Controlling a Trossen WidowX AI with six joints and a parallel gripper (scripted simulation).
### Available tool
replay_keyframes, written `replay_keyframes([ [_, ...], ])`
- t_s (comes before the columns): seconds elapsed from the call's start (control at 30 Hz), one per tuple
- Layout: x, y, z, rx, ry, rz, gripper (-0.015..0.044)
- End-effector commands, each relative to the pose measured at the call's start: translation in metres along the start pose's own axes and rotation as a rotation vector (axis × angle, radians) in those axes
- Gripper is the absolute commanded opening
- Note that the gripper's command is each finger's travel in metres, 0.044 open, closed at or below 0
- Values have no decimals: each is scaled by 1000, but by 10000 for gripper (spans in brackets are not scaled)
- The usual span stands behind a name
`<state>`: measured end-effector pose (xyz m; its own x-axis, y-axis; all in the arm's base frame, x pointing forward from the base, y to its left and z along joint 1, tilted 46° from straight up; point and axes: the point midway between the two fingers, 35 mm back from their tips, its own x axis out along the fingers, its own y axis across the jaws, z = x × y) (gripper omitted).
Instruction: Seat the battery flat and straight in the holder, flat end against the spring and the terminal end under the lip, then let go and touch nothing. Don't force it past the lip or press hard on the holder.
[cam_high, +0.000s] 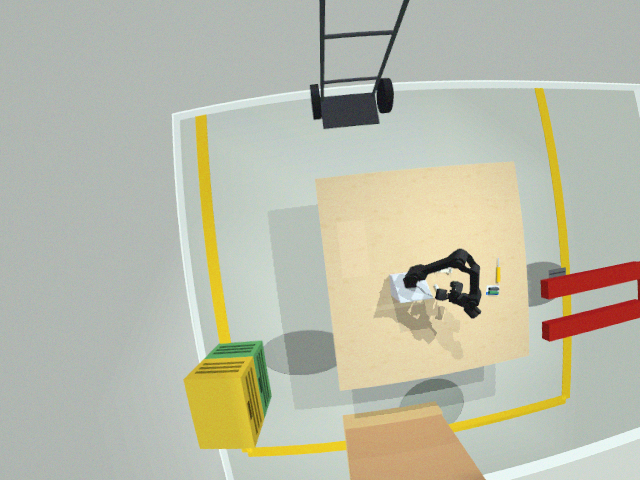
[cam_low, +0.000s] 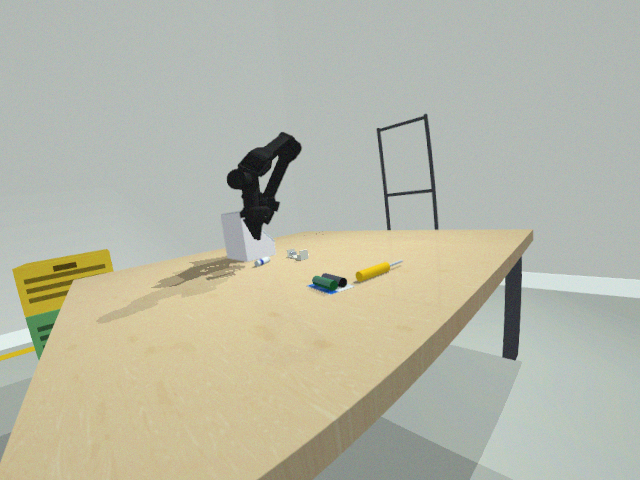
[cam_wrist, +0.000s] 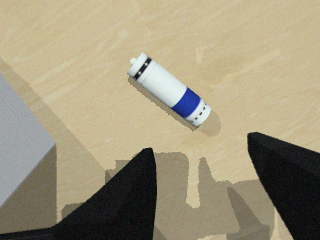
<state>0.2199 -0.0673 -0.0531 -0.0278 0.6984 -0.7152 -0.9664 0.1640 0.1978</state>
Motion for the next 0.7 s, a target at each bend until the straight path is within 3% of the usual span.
replay_keyframes([
  [0.0, 30, 11, 9, -701, -12, -1, 221],
  [0.67, 37, 11, 9, -718, -12, 0, 221],
])
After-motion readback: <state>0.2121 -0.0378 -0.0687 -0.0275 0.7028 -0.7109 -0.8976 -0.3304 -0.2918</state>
